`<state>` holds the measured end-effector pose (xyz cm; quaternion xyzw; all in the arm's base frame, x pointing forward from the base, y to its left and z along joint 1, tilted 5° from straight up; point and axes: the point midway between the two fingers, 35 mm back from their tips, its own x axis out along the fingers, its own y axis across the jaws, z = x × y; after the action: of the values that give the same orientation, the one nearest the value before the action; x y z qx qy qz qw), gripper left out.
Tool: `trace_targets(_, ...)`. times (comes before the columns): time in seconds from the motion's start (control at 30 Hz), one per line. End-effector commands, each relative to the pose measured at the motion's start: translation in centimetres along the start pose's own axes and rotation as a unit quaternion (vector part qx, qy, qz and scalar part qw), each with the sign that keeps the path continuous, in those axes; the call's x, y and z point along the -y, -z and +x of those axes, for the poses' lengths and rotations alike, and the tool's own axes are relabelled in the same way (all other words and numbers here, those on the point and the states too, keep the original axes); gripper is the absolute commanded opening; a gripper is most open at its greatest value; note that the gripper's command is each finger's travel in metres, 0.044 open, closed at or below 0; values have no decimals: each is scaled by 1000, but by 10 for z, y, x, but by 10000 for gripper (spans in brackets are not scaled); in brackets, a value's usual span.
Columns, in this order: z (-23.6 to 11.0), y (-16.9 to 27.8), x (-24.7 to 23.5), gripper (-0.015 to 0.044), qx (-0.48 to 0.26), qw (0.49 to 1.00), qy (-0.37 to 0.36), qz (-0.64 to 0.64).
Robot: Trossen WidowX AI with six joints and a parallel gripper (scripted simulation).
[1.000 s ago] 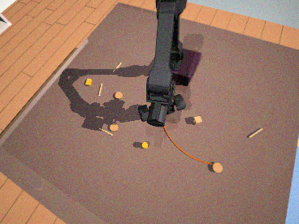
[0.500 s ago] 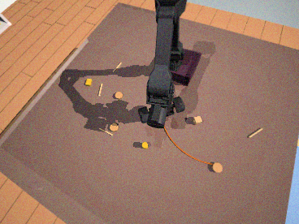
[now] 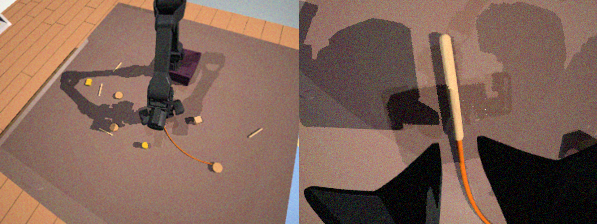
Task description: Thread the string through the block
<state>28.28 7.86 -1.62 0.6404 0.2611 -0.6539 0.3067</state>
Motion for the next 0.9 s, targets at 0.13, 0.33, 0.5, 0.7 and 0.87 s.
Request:
trace_targets(0.13, 16, -3, 1, 123, 6, 1000, 1, -2)
trace_targets(0.33, 22, -4, 2, 123, 6, 1000, 1, -2)
trace_targets(0.5, 22, -4, 2, 123, 6, 1000, 1, -2)
trace_targets(0.7, 20, -3, 2, 45, 4, 1000, 2, 0)
trace_targets(0.87, 20, -3, 2, 0, 4, 1000, 2, 0)
